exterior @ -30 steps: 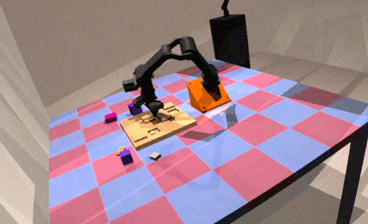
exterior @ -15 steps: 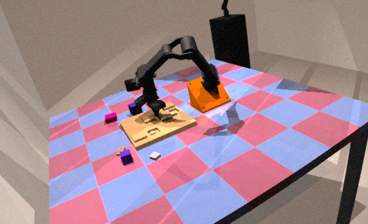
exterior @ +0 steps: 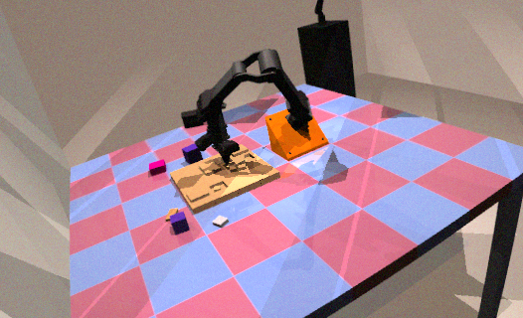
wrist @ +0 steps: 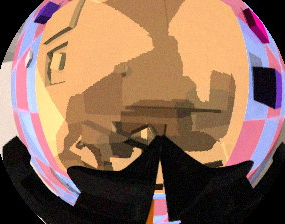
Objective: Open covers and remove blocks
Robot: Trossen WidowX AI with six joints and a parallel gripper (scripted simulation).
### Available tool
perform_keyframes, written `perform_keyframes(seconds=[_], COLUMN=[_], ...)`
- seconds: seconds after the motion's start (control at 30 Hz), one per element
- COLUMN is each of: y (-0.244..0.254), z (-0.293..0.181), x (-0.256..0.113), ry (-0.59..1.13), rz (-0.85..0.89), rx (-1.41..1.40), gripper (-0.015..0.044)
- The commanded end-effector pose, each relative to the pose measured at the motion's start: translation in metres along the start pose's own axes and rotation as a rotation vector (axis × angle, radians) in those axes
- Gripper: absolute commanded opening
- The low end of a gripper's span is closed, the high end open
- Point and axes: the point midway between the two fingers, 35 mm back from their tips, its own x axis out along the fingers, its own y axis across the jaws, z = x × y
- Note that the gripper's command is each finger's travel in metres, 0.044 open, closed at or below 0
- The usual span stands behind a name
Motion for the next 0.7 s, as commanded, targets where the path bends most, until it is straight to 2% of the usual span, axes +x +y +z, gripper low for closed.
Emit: perform_keyframes(seconds=[0.0, 0.67], y=[0.0, 0.002], z=[-0.007, -0.029], x=[0.0, 0.0], ry=[0.003, 0.004], rz=[-0.003, -0.003], rx=[-0.003, -0.002], gripper=[0.0, 0.0])
